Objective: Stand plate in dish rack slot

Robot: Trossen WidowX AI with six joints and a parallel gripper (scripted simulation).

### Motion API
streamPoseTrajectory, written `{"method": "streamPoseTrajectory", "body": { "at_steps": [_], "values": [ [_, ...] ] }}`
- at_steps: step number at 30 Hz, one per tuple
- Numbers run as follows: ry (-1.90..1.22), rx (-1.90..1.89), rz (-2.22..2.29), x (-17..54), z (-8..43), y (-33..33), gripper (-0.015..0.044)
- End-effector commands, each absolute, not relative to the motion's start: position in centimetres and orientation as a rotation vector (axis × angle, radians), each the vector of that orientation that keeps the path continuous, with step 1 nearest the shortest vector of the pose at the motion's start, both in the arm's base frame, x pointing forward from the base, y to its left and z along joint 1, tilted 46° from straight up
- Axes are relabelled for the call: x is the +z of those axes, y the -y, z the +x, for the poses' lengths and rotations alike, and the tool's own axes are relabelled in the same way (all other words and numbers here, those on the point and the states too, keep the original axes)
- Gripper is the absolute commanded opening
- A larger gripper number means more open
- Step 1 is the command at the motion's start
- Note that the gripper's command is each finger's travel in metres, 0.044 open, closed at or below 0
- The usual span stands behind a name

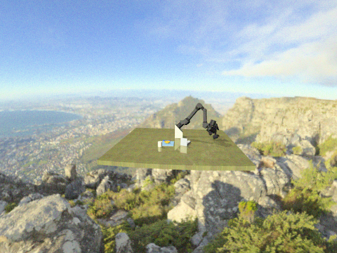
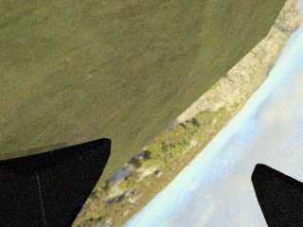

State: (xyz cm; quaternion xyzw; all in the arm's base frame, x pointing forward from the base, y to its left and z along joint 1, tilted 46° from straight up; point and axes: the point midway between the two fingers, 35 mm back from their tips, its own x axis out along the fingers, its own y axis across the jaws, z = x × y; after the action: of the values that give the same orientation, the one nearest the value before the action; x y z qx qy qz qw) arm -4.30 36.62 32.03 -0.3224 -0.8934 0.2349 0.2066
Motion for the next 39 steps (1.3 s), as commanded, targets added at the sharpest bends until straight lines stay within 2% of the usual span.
{"method": "streamPoseTrajectory", "body": {
  "at_steps": [1,21,39],
  "values": [
    [2.421,0.712,-0.944,32.0,-2.8,-37.3,0.04],
    [1.889,1.027,-1.233,29.5,10.2,-39.8,0.04],
    [1.323,1.224,-1.346,24.9,22.0,-37.9,0.04]
  ]
}}
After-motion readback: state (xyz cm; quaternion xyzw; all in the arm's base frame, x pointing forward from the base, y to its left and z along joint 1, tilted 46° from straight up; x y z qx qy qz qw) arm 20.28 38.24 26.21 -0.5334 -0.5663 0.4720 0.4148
